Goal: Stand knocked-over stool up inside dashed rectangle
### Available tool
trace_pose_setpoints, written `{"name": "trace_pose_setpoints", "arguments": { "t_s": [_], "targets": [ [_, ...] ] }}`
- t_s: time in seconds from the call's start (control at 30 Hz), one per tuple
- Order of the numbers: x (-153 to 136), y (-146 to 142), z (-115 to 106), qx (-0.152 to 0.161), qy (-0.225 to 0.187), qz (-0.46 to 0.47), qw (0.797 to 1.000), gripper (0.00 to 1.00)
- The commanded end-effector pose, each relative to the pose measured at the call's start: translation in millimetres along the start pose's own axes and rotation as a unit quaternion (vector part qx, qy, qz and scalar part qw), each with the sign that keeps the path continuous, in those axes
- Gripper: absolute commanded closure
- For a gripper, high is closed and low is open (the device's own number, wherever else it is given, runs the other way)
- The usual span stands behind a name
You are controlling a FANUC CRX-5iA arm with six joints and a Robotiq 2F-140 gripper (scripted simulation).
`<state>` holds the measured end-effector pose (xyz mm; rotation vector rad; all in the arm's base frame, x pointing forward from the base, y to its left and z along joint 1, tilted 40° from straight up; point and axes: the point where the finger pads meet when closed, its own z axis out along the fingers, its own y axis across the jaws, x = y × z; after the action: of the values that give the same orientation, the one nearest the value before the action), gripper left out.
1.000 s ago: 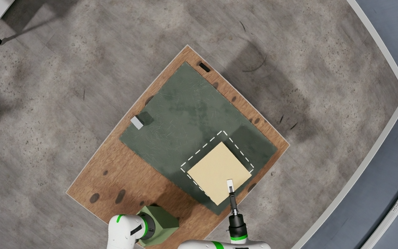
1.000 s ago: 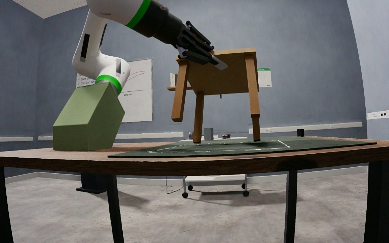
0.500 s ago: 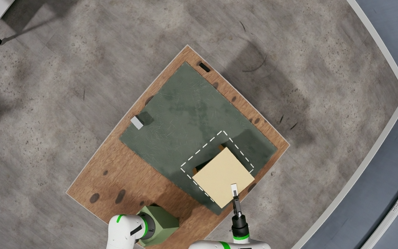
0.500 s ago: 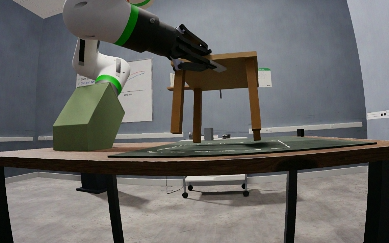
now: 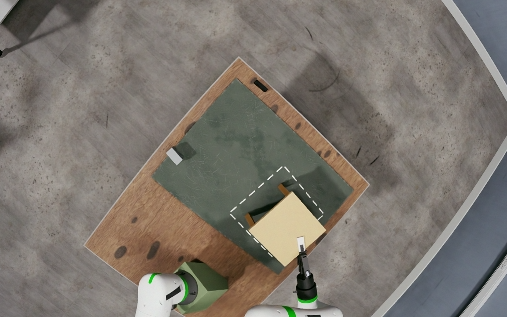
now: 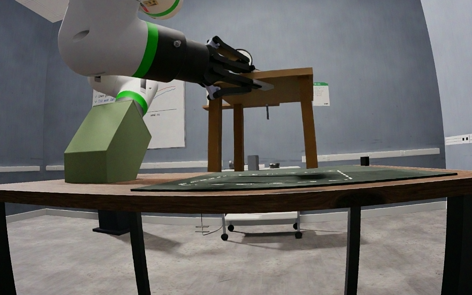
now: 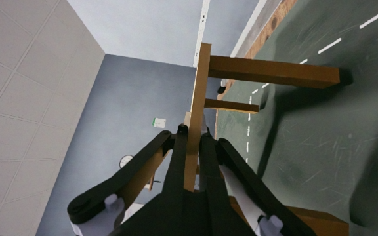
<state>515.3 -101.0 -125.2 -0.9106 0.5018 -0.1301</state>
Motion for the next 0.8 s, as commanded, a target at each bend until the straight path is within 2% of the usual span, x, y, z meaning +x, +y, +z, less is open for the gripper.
{"name": "trace_pose_setpoints", "arguments": {
  "t_s": [0.0, 0.77],
  "targets": [
    [4, 6, -7, 0.004, -0.001, 0.001, 1.000, 0.90],
    [10, 16, -17, 0.004, -0.001, 0.001, 1.000, 0.90]
  ]
}}
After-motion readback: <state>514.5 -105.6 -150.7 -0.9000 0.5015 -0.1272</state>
